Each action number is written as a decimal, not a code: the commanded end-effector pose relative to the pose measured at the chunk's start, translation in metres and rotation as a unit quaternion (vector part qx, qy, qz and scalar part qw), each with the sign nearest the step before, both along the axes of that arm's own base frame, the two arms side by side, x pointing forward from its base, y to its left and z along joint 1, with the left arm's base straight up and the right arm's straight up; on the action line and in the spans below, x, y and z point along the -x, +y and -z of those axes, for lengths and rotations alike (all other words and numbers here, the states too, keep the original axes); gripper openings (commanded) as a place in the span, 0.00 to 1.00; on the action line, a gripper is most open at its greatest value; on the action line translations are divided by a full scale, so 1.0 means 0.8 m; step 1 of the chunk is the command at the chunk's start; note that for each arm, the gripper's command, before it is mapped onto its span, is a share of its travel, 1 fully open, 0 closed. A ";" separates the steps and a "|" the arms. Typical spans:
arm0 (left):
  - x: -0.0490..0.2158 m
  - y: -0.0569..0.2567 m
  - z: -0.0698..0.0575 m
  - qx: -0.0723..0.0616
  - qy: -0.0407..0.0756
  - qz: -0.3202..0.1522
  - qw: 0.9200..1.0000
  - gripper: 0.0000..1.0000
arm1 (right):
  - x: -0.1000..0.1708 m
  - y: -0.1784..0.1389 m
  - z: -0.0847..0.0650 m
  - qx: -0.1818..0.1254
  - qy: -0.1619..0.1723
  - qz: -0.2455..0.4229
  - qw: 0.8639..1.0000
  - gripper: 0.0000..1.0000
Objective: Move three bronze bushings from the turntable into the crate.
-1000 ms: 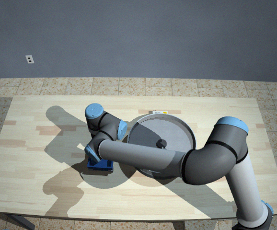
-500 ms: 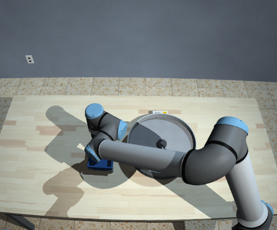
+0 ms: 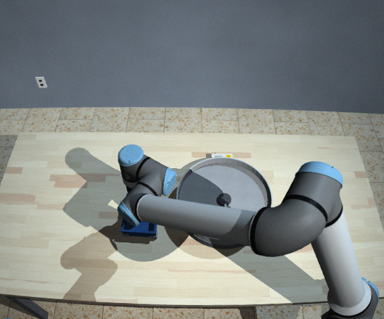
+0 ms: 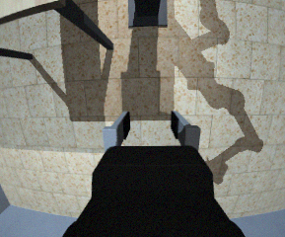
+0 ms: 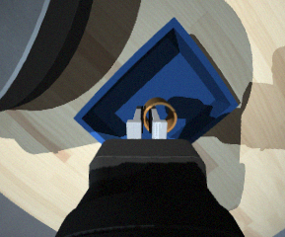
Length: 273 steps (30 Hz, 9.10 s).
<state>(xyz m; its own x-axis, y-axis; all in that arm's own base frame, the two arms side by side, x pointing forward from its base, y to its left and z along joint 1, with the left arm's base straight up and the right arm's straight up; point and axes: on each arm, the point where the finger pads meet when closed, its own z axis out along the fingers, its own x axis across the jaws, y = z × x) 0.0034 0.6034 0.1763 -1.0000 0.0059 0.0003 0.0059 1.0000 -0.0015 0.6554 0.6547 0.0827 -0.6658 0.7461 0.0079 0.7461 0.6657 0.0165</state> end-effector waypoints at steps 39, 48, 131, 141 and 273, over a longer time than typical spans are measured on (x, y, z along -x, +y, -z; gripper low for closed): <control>0.000 0.001 -0.001 -0.001 0.000 0.000 1.000 1.00 | -0.001 0.001 0.042 -0.001 -0.001 0.000 1.000 0.00; 0.000 0.001 -0.001 -0.001 0.000 0.000 1.000 1.00 | -0.001 0.001 0.042 -0.001 -0.001 0.000 1.000 0.00; 0.000 0.001 -0.001 -0.001 0.000 0.000 1.000 1.00 | -0.001 0.001 0.049 -0.001 -0.001 0.000 1.000 0.00; 0.000 0.001 -0.001 -0.001 0.000 0.000 1.000 1.00 | -0.001 0.001 0.049 -0.001 -0.001 0.000 1.000 0.38; 0.000 0.001 -0.001 -0.001 0.000 0.000 1.000 1.00 | -0.001 0.001 -0.068 -0.001 -0.001 0.000 1.000 0.38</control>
